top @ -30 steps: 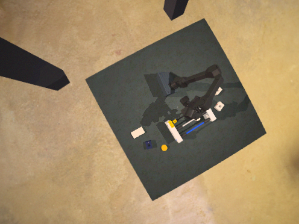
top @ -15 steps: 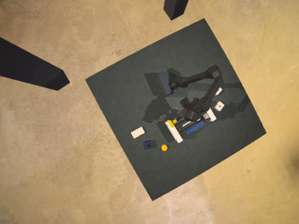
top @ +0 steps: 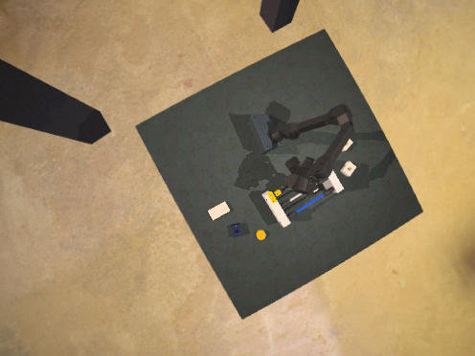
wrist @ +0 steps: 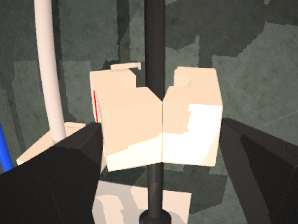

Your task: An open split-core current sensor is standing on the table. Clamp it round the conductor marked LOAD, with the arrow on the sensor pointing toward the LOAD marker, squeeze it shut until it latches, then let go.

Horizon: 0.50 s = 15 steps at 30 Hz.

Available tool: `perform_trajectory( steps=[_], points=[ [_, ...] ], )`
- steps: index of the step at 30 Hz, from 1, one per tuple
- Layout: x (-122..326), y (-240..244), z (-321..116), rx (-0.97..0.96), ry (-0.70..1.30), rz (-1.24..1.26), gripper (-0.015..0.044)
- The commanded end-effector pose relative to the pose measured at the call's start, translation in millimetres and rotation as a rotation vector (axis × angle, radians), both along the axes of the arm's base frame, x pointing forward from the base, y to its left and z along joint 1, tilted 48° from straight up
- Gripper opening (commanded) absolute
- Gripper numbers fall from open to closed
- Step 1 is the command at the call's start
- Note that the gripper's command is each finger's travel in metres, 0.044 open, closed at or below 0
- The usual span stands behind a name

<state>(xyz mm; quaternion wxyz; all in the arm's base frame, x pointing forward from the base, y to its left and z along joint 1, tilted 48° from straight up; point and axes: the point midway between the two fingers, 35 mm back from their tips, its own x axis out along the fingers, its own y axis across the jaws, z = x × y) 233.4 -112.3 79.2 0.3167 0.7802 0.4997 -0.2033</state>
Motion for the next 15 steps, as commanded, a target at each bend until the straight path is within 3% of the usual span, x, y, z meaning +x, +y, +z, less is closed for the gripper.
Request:
perform_trajectory(
  steps=[1,15],
  points=[
    [3.0,4.7,-3.5,0.005,-0.002,-0.005,0.0],
    [3.7,6.8,-5.7,0.001,-0.001,0.0,0.0]
  ],
)
